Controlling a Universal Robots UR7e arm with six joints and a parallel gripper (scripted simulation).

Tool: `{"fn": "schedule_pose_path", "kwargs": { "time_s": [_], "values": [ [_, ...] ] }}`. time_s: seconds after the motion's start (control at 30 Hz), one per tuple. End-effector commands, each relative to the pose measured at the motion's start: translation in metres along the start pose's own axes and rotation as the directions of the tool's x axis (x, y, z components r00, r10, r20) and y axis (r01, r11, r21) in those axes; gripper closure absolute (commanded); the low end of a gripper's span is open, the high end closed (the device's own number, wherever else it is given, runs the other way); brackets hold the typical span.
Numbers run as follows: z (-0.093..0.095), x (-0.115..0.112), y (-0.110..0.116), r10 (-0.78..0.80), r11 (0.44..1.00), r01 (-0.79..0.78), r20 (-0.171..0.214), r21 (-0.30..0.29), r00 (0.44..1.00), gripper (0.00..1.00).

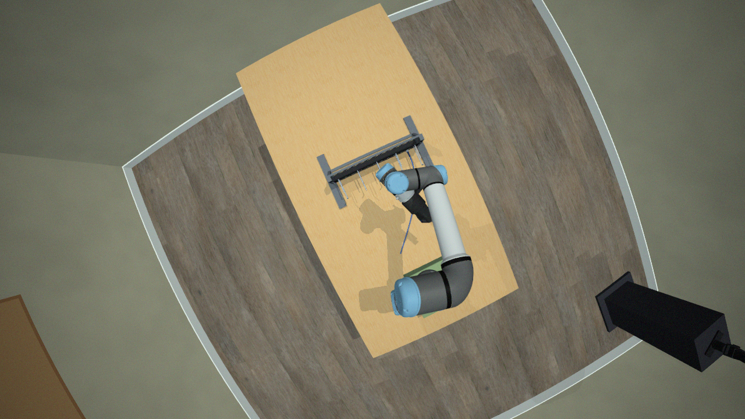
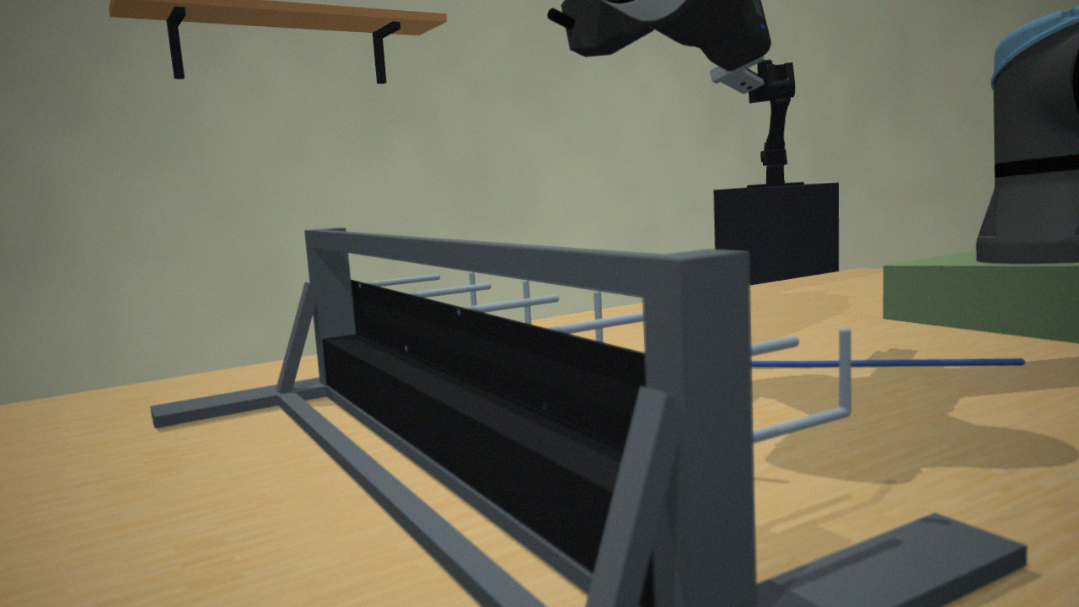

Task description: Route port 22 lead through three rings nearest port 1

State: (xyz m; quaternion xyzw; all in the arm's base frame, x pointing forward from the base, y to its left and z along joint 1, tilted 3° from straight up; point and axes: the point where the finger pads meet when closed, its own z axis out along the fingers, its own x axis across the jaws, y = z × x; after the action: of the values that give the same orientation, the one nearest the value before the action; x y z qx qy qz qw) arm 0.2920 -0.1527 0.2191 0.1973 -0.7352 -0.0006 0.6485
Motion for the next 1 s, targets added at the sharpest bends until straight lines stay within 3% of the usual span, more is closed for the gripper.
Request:
{"fn": "schedule_pose_path", "kwargs": {
  "time_s": [0.0, 0.13, 0.2, 0.4, 0.7, 0.77, 0.87, 0.97],
  "values": [
    [0.004, -0.006, 0.005, 0.015, 1.000, -0.015, 0.047, -0.006, 0.999, 0.00],
    [0.011, -0.018, 0.013, 0.037, 0.999, -0.036, 0.123, -0.015, 0.992, 0.00],
    [0.011, -0.018, 0.013, 0.037, 0.999, -0.036, 0.123, -0.015, 0.992, 0.00],
    [0.020, -0.046, 0.028, 0.081, 0.997, -0.075, 0.296, -0.032, 0.952, 0.00],
    [0.022, -0.086, 0.043, 0.122, 0.992, -0.120, 0.543, -0.039, 0.831, 0.00],
    [0.022, -0.086, 0.043, 0.122, 0.992, -0.120, 0.543, -0.039, 0.831, 0.00],
    [0.018, -0.103, 0.048, 0.128, 0.990, -0.139, 0.646, -0.034, 0.753, 0.00],
    [0.014, -0.113, 0.051, 0.126, 0.988, -0.152, 0.707, -0.027, 0.696, 0.00]
  ]
}}
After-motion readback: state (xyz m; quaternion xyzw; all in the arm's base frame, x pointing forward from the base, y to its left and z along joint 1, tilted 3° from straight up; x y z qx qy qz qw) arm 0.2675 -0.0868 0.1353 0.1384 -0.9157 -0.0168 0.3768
